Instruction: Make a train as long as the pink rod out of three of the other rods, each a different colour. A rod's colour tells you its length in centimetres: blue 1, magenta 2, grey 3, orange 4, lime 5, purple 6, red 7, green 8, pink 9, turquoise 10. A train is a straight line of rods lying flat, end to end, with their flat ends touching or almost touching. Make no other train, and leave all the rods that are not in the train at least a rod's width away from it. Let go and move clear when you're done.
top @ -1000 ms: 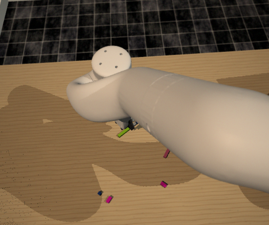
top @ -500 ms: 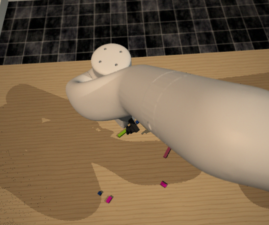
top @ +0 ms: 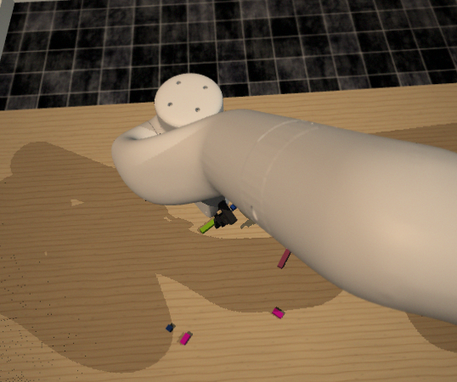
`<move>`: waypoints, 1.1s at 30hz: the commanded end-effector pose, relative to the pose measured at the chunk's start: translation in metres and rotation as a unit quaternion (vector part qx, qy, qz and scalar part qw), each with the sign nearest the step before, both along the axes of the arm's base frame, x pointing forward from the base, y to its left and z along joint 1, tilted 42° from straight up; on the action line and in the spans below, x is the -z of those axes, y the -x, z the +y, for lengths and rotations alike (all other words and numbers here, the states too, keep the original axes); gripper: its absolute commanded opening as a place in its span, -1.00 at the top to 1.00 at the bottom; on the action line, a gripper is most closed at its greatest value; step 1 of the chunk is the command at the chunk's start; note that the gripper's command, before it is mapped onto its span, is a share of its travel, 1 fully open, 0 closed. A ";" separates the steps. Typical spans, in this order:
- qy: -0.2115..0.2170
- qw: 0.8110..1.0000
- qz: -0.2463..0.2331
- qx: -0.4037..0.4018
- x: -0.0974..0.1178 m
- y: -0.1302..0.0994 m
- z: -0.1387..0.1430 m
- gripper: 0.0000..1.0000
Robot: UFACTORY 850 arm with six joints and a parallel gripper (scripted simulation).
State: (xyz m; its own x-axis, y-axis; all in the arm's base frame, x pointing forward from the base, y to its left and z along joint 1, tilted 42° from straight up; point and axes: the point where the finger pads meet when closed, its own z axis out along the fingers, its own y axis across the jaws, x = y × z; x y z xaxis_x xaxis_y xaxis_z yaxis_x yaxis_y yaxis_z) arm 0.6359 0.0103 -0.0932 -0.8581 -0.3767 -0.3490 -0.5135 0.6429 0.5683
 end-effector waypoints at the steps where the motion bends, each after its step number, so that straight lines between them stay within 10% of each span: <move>1: 0.000 1.000 -0.001 0.000 -0.006 -0.001 -0.005 -1.00; 33: 0.000 1.000 -0.001 0.000 -0.065 0.000 -0.058 -1.00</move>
